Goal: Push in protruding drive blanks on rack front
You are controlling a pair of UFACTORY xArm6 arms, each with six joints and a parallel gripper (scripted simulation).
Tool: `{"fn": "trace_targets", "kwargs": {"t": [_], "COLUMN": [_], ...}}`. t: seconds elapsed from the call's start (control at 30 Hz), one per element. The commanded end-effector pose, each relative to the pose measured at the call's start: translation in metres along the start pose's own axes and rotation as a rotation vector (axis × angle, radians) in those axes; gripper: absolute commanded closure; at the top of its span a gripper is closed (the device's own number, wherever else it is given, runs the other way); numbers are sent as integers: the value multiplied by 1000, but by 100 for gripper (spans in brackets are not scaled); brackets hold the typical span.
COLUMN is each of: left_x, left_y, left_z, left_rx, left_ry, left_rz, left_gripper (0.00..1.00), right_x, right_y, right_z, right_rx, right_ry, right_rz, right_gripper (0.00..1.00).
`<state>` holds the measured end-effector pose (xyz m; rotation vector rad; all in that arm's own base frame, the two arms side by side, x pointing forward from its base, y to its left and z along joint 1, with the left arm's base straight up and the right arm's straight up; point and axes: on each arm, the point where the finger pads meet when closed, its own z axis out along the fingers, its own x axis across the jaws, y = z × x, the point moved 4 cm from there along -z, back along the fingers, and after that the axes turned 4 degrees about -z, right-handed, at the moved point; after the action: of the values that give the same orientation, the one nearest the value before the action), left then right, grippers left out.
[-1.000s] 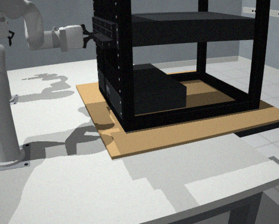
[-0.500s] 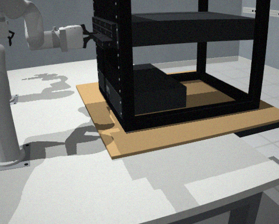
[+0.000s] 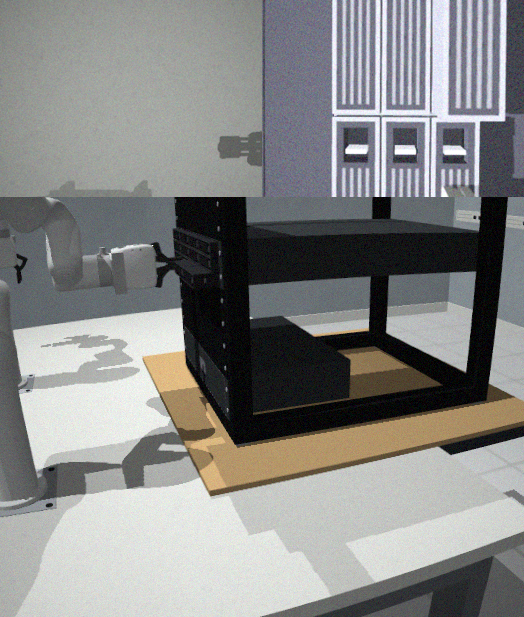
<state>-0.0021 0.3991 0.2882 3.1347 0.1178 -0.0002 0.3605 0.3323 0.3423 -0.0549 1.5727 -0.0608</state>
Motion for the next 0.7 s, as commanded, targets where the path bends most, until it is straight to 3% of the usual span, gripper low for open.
{"fn": "trace_targets", "kwargs": {"t": [0.0, 0.3, 0.67], "left_x": [0, 0, 0], "left_y": [-1, -1, -1], "left_z": [-2, -2, -2], "left_rx": [5, 5, 5], "left_ry": [0, 0, 0], "left_rz": [0, 0, 0], "left_gripper": [0, 0, 0], "right_x": [-2, -2, -2], "right_y": [0, 0, 0], "right_z": [-1, -43, -48], "right_rx": [1, 1, 1], "right_ry": [-3, -3, -3], "right_rz": [4, 4, 4], "right_gripper": [100, 100, 100]}}
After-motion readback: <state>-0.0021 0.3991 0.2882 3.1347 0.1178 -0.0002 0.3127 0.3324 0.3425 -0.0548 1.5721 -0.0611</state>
